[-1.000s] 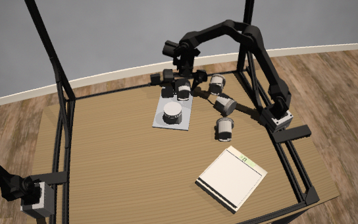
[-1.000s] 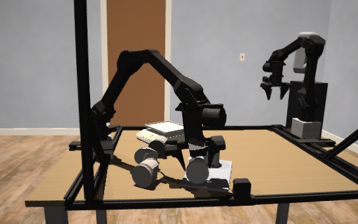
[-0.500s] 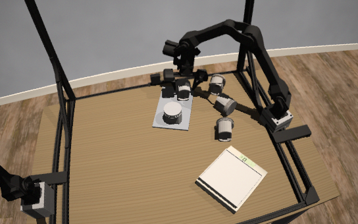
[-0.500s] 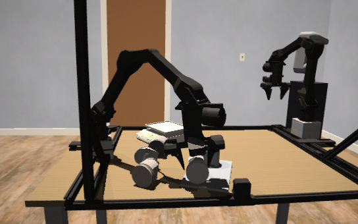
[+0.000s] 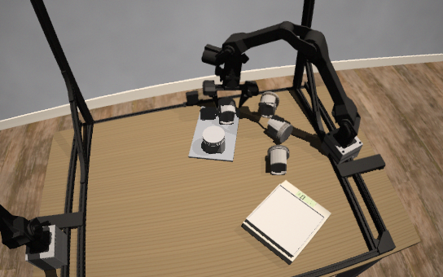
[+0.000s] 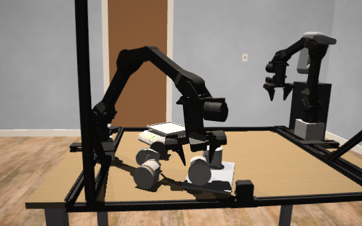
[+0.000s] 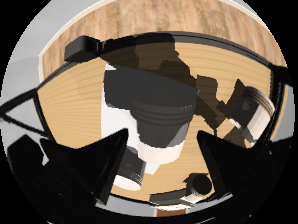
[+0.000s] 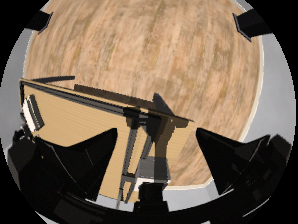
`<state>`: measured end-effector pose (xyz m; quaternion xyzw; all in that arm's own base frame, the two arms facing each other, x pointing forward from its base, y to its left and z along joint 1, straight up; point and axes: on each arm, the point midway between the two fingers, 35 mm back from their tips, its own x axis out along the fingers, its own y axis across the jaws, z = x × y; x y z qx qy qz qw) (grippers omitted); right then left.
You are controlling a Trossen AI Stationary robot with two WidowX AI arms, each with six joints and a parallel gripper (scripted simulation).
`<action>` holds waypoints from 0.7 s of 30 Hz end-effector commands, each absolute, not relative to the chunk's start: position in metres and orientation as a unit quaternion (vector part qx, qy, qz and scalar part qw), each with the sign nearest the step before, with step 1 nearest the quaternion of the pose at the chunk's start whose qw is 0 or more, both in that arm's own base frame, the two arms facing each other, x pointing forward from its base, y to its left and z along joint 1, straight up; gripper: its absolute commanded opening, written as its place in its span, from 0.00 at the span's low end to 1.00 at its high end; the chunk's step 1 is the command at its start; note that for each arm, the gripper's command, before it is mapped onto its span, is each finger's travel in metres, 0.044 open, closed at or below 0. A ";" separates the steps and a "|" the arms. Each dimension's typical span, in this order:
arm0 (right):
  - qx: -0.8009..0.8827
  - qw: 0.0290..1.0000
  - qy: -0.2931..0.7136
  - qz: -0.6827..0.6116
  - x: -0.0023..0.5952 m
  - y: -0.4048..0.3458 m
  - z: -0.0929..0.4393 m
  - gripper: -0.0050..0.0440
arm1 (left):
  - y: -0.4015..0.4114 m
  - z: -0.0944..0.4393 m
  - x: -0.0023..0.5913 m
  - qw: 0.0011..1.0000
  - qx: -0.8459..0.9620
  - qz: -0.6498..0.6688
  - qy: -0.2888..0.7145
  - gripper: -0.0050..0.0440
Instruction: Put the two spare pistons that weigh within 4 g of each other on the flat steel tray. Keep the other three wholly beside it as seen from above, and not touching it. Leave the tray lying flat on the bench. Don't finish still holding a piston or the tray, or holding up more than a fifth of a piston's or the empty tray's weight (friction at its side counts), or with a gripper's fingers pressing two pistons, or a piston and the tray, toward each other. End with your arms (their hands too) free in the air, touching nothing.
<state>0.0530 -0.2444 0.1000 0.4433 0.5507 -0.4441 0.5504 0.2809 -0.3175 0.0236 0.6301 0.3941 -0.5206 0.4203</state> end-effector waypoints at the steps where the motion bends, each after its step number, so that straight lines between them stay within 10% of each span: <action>1: 0.444 0.551 0.551 -0.444 0.053 -0.244 0.100 1.00 | -0.320 0.035 0.282 0.427 0.631 -0.518 0.389 0.87; 21: 0.444 0.551 0.551 -0.444 0.053 -0.244 0.100 1.00 | -0.321 0.059 0.279 0.427 0.631 -0.518 0.389 0.87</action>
